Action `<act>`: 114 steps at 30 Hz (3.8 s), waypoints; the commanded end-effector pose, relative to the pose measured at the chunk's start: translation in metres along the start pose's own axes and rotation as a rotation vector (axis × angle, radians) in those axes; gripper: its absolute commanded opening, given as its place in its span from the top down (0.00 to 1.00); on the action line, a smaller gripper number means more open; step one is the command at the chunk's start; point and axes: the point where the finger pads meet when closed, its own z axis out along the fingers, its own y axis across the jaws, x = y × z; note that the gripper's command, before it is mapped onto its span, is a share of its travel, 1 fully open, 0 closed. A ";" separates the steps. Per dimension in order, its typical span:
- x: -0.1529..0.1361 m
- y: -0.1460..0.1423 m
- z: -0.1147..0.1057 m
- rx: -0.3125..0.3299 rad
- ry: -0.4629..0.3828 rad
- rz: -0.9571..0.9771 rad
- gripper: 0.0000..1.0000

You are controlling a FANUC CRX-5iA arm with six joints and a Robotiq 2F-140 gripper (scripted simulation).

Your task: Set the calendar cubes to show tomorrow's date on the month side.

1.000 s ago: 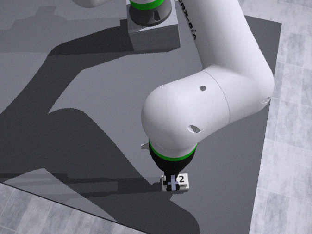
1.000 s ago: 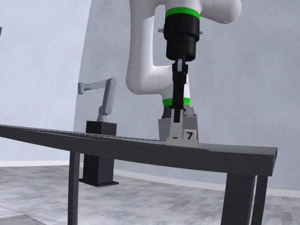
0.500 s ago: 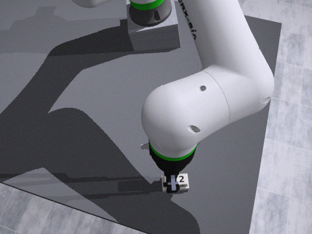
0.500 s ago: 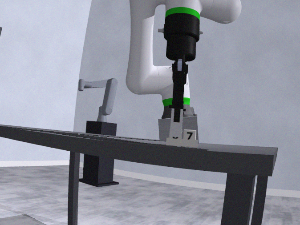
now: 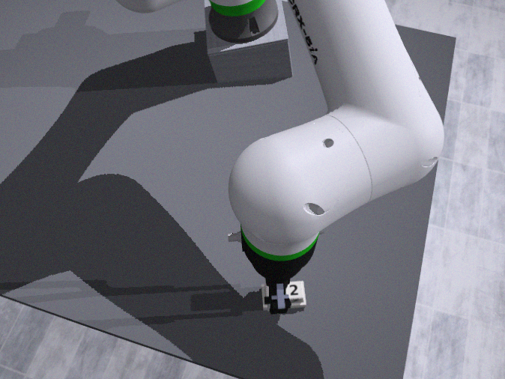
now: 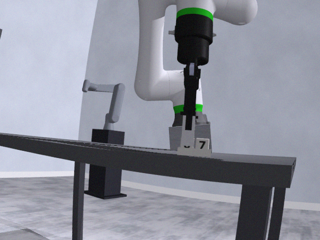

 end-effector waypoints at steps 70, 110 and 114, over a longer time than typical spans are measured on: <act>0.000 0.000 -0.122 0.000 0.000 0.000 0.00; 0.000 0.000 -0.147 0.000 0.000 0.000 0.00; 0.000 0.000 -0.147 0.000 0.000 0.000 0.00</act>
